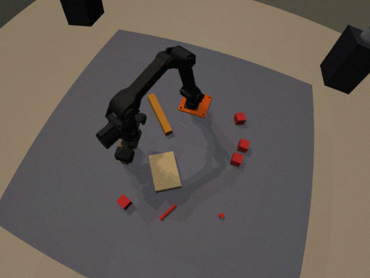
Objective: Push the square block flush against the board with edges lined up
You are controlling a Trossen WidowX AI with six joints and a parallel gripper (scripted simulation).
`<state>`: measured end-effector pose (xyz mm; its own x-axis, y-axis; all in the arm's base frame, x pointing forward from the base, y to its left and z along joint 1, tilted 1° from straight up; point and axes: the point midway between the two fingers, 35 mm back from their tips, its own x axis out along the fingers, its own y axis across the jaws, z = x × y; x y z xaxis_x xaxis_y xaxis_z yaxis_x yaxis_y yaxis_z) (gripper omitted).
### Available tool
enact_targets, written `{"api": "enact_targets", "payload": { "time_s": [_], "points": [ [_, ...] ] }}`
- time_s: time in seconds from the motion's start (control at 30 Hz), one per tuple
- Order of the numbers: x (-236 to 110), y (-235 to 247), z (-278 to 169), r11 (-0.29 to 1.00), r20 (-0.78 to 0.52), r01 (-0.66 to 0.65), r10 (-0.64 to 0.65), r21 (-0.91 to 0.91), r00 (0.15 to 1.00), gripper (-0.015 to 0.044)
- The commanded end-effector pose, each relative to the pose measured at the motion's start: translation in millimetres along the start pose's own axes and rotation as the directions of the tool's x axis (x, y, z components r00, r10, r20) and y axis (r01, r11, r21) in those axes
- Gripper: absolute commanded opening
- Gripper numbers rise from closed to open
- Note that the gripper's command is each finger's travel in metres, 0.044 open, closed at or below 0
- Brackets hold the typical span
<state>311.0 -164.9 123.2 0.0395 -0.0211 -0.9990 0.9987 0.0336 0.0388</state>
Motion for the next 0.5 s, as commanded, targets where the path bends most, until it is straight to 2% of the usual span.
{"api": "enact_targets", "payload": {
  "time_s": [0.0, 0.47],
  "points": [
    [1, 2, 7, 1.0, -0.003, -0.003, 0.003, -0.002, 1.0, 0.0],
    [0, 2, 29, 1.0, 0.0, -0.003, 0.003, -0.002, 1.0, 0.0]
  ]
}}
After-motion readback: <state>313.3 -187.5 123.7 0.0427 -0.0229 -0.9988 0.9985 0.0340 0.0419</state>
